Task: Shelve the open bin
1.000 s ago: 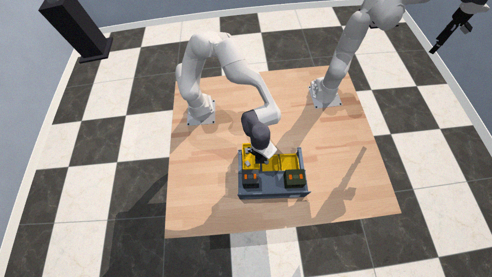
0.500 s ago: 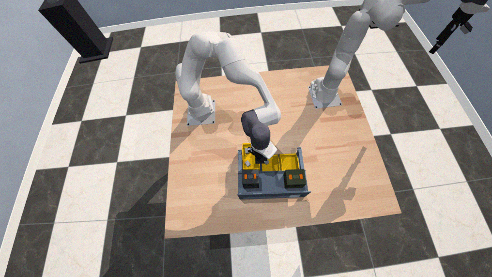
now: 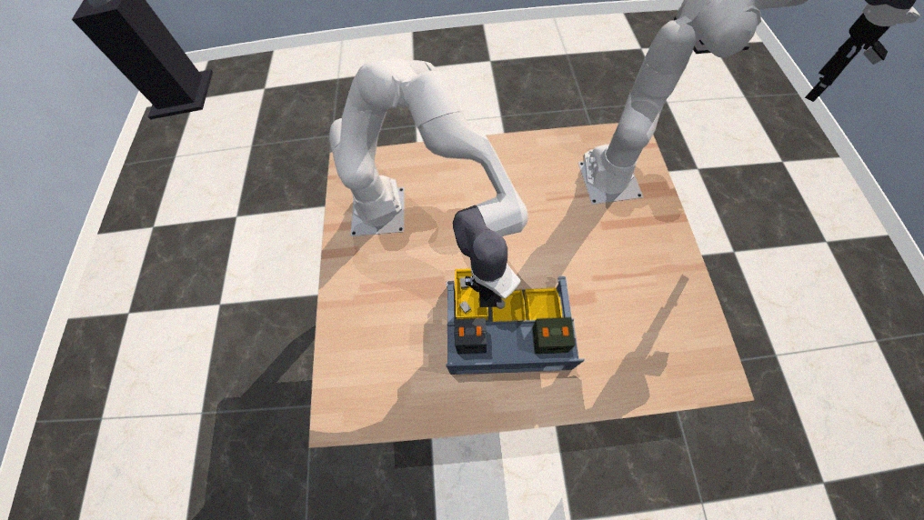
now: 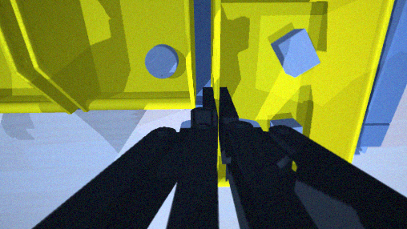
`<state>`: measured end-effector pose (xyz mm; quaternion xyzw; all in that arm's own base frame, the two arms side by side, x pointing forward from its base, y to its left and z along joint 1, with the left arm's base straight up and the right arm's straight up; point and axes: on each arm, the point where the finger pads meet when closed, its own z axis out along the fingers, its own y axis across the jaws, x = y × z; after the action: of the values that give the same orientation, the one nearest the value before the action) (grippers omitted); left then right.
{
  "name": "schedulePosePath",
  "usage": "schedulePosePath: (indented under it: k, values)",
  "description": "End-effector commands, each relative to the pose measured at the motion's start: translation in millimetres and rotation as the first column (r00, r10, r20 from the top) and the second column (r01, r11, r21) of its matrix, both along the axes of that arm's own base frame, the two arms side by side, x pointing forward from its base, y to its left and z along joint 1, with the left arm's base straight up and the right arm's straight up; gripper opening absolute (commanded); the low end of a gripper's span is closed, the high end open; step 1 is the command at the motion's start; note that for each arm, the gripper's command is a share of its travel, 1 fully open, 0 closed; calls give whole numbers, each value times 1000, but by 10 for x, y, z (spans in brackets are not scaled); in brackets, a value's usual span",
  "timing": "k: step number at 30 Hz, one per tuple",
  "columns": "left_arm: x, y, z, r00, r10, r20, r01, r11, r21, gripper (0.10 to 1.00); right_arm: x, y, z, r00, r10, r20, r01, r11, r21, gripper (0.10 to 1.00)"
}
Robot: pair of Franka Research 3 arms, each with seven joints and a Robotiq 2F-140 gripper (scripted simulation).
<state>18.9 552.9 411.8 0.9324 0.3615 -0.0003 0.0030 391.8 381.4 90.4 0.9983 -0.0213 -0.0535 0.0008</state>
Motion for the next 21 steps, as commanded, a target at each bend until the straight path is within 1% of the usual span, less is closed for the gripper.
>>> schedulePosePath:
  k: [1, 21]
  values:
    - [0, 0, 1, 1000, 0, 0, 0, 1000, 0, 1000, 26, 6, 13, 1000, 2, 5, -2, 1000, 3, 99]
    - [0, 0, 1, 1000, 0, 0, 0, 1000, 0, 1000, 62, 6, 12, 1000, 2, 9, -2, 1000, 3, 99]
